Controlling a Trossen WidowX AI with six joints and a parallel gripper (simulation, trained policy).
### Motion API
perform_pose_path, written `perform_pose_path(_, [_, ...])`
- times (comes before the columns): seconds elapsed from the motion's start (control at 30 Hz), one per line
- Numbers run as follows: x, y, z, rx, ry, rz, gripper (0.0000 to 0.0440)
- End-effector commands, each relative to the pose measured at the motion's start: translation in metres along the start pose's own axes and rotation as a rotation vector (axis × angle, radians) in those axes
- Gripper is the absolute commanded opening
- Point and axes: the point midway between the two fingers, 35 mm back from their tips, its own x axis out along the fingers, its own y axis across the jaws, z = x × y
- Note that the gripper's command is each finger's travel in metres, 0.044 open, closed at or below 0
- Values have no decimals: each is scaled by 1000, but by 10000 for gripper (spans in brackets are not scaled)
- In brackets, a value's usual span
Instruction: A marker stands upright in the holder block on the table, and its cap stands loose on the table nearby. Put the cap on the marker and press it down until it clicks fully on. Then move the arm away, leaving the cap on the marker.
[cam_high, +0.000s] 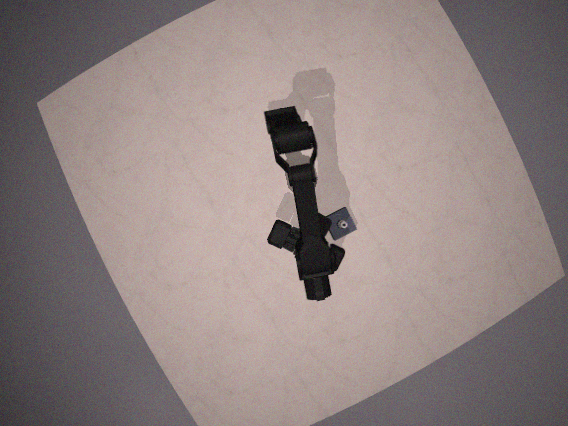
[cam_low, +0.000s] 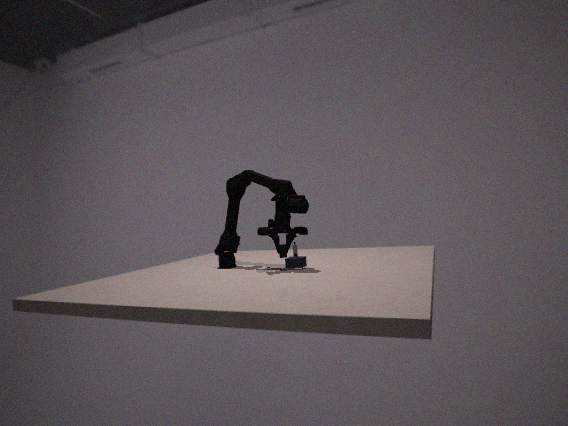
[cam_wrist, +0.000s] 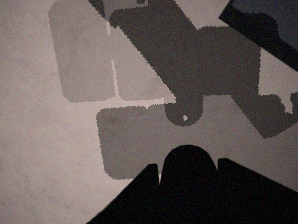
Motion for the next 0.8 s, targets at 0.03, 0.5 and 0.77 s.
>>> perform_pose_path(0.03, [-19, -12, 7, -30, 27, -25, 53])
perform_pose_path(0.5, [-46, -49, 41, -88, 30, -52, 35])
perform_pose_path(0.77, [-57, -67, 67, -127, 20, -49, 22])
